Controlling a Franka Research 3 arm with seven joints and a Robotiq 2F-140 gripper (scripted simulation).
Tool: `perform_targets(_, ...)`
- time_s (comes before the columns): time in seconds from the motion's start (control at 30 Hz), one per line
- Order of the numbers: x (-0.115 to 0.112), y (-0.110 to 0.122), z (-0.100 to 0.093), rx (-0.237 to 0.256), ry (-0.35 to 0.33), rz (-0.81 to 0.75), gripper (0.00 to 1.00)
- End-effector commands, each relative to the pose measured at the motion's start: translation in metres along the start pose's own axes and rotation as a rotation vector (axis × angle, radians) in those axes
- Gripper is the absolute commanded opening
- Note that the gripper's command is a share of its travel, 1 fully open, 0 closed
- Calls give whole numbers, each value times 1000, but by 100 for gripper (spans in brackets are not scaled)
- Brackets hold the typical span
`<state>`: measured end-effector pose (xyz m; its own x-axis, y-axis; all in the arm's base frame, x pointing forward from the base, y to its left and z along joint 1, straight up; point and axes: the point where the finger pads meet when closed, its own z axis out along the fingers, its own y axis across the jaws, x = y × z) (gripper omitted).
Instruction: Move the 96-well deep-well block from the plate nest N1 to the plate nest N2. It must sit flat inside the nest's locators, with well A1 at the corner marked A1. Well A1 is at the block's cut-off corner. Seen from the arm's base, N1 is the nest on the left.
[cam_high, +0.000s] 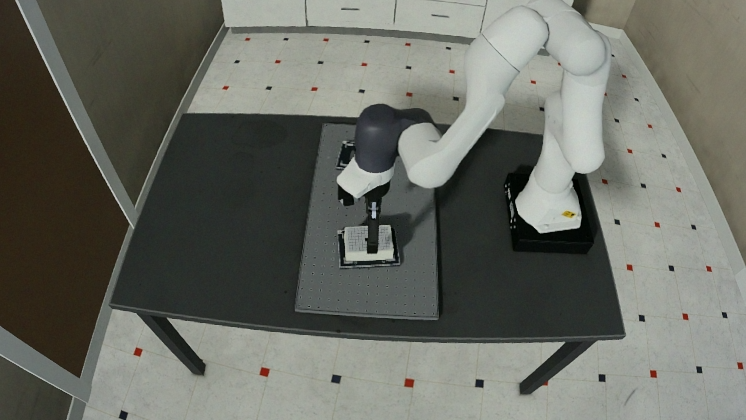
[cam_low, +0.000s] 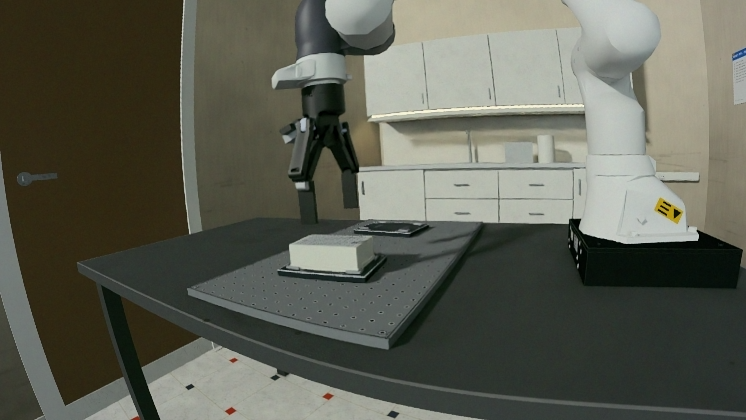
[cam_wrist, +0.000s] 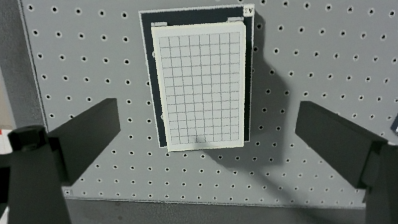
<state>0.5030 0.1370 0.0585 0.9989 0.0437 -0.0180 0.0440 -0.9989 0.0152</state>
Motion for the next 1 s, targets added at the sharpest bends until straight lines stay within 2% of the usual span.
perform_targets(0.0,6,-3,-2,18,20,-74,100)
perform_targets(0.6,6,-3,-2,18,20,-74,100)
perform_targets(0.97,6,-3,16,18,20,-74,100)
